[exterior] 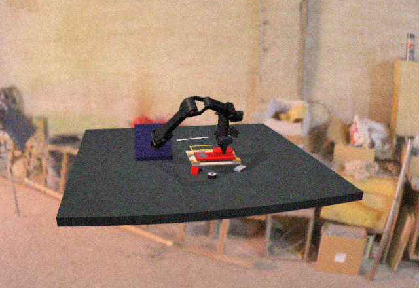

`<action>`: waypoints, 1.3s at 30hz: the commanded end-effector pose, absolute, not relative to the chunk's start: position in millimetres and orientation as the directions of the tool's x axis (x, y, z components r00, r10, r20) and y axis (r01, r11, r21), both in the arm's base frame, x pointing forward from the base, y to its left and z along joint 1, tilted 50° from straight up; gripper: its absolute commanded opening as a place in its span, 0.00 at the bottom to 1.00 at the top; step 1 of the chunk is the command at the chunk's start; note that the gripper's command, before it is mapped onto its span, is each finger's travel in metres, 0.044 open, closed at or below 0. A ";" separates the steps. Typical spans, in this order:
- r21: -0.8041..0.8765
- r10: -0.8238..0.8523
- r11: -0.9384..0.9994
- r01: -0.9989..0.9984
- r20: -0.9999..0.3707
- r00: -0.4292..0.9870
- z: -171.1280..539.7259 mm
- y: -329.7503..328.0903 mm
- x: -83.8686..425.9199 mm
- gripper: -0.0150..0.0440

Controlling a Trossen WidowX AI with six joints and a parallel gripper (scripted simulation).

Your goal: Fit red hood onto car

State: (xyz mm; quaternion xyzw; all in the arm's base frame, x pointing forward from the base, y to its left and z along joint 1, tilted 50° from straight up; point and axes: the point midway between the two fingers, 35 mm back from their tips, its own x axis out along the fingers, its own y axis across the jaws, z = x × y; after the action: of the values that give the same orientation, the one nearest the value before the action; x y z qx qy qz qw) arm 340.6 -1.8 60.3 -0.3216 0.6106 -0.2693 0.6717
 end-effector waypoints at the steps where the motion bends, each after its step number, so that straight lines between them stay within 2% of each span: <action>1: -0.761 -0.755 0.647 -0.032 -0.647 0.111 60.6 -1.2 340.6 0.25; 3: -0.761 -0.754 0.648 -0.031 -0.647 0.110 60.6 -1.0 340.5 0.25; 20: -0.761 -0.755 0.648 -0.031 -0.647 0.109 60.3 -1.8 340.6 1.00; 24: -0.760 -0.753 0.649 -0.031 -0.648 0.110 64.5 3.7 340.5 1.00; 31: -0.757 -0.750 0.653 -0.032 -0.651 0.116 104.3 49.9 332.5 1.00; 39: -0.757 -0.750 0.653 -0.032 -0.651 0.116 105.8 51.5 332.0 1.00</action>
State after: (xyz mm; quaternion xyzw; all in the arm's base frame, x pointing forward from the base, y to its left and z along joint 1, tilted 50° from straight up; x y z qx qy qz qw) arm 332.3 49.7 104.0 -0.3243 0.6092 -0.2651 0.6734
